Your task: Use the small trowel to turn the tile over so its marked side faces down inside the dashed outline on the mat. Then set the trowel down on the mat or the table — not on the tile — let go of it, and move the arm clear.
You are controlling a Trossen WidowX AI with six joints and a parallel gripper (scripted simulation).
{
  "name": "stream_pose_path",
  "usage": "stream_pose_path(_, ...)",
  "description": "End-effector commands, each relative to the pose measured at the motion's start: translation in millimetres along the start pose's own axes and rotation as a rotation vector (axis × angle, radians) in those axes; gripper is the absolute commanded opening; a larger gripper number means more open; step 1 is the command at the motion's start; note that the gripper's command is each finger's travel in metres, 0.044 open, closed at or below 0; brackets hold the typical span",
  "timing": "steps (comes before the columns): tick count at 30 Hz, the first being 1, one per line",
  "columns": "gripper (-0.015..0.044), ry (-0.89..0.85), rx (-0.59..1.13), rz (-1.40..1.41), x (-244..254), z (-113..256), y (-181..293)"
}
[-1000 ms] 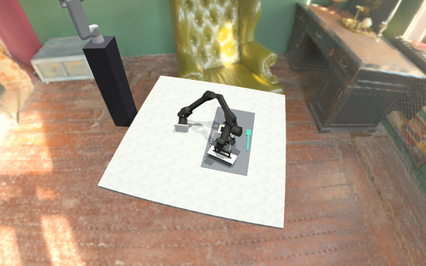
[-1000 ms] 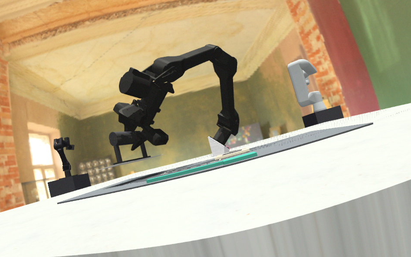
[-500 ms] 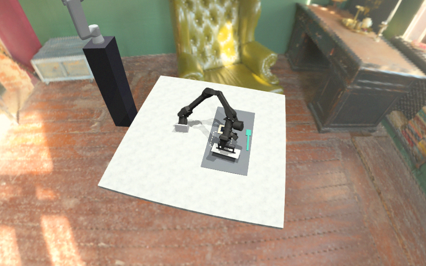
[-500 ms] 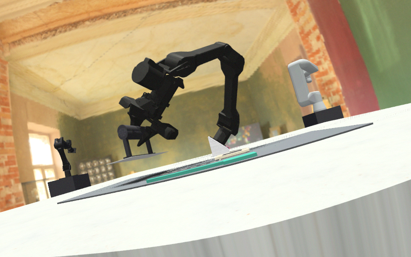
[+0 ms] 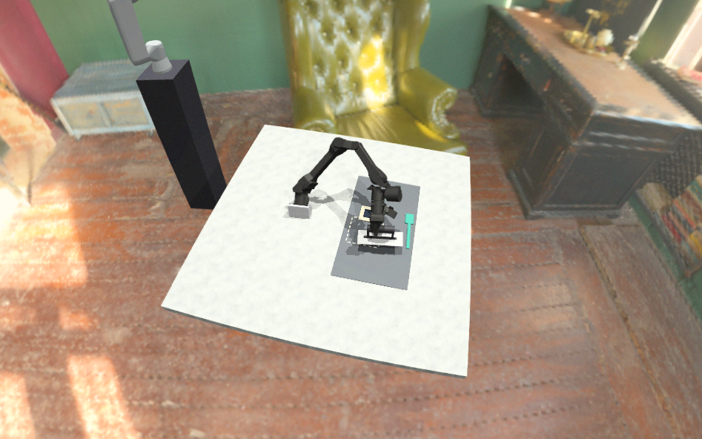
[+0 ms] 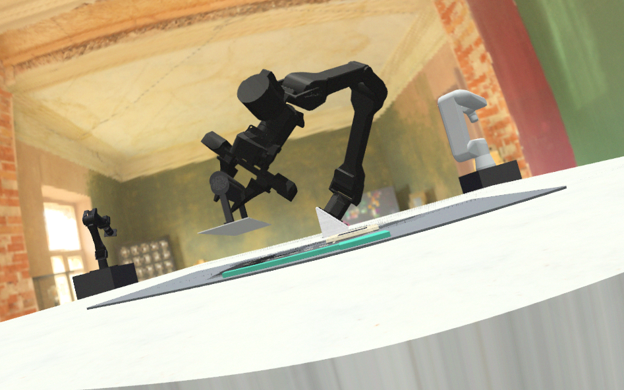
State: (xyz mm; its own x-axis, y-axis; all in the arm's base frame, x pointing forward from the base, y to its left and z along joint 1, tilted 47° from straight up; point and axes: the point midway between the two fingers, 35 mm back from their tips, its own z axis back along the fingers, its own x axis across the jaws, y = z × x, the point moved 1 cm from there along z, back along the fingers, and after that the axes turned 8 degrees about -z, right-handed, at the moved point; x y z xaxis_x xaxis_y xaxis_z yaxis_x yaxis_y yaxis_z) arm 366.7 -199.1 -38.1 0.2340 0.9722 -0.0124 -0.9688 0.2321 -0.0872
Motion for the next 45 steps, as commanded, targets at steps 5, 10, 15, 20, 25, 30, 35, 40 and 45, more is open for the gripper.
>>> stream_pose_path(5,0.0000,-0.018,-0.121,0.083,17,26,-10)
stream_pose_path(10,0.0000,-0.030,-0.180,0.141,29,37,-13)
stream_pose_path(15,0.0000,-0.046,-0.245,0.193,43,51,-16)
stream_pose_path(20,0.0000,-0.064,-0.311,0.244,57,65,-17)
stream_pose_path(25,0.0000,-0.078,-0.376,0.299,69,78,-18)
stream_pose_path(30,0.0000,-0.091,-0.441,0.355,82,91,-17)
stream_pose_path(35,0.0000,-0.108,-0.507,0.409,96,106,-15)
stream_pose_path(40,0.0000,-0.125,-0.574,0.465,110,120,-12)
stream_pose_path(45,0.0000,-0.142,-0.641,0.521,124,134,-7)
